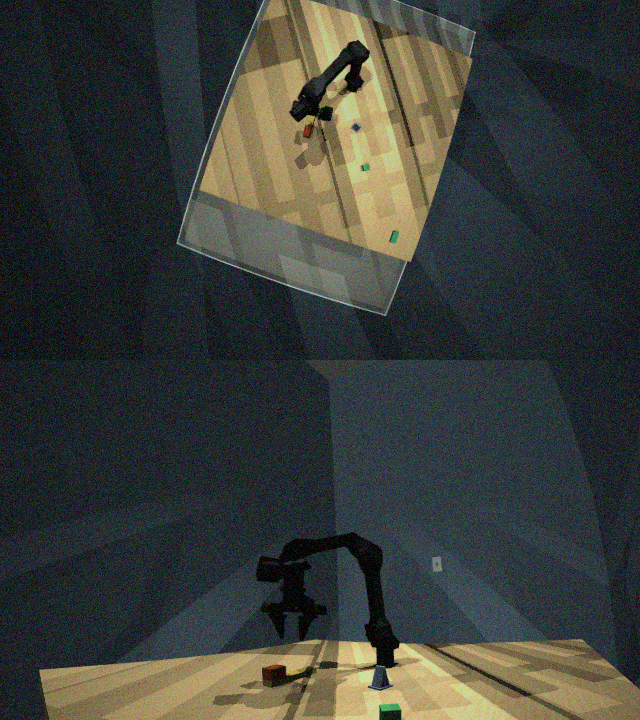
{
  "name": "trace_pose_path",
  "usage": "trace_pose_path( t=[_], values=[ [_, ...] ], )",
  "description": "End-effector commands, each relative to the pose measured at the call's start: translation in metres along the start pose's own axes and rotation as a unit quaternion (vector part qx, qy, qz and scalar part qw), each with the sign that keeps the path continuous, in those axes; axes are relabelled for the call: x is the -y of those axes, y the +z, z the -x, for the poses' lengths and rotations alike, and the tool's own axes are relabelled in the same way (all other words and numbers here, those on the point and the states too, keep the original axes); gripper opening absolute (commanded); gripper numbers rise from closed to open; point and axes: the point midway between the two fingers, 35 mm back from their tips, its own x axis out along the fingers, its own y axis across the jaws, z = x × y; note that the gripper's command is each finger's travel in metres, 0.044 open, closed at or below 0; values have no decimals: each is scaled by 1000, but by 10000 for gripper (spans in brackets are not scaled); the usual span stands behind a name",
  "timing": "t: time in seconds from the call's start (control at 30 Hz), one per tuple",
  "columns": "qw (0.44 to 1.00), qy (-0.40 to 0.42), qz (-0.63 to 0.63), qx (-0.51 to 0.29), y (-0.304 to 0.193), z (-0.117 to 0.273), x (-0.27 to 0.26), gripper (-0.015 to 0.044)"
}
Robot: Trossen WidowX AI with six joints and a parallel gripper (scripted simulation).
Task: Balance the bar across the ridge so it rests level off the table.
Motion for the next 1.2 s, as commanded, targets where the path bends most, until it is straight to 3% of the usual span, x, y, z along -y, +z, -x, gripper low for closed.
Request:
trace_pose_path(
  t=[0.0, 0.23, 0.57, 1.17],
  values=[
    [999, -9, -34, 26, 12, -5, -12, 315],
    [999, -12, -41, 32, 15, -18, -14, 315],
    [999, -12, -41, 32, 20, -83, -12, 315],
    [999, -12, -41, 32, 21, -104, -11, 315]
  ],
)
